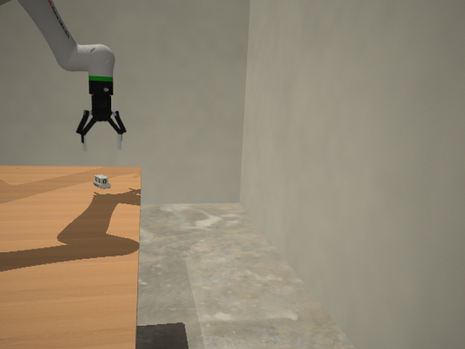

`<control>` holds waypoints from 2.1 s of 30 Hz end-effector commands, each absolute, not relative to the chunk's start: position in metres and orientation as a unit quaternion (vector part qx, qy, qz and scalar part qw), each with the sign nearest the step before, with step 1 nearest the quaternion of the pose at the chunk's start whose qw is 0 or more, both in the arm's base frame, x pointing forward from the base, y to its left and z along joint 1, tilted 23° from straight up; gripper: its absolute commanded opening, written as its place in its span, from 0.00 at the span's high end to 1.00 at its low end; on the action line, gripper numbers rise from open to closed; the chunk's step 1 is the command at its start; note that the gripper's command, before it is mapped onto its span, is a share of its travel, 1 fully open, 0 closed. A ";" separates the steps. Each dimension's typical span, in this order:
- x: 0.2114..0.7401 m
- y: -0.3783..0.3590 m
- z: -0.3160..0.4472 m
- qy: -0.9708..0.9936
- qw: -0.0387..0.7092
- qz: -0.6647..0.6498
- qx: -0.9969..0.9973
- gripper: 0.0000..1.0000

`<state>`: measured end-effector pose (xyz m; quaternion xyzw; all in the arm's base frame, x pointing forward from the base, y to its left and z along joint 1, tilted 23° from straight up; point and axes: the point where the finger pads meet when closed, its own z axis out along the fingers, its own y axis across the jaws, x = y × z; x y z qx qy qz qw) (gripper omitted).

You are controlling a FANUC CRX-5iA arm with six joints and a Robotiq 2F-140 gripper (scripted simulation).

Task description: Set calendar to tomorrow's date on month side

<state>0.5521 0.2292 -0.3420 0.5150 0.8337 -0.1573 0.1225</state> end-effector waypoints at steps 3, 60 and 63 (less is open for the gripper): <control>0.552 0.229 -0.342 0.829 0.124 -0.156 0.523 0.00; 0.554 0.223 -0.359 0.125 0.199 -0.004 0.972 0.00; 0.554 0.222 -0.360 0.058 0.199 0.010 0.978 0.00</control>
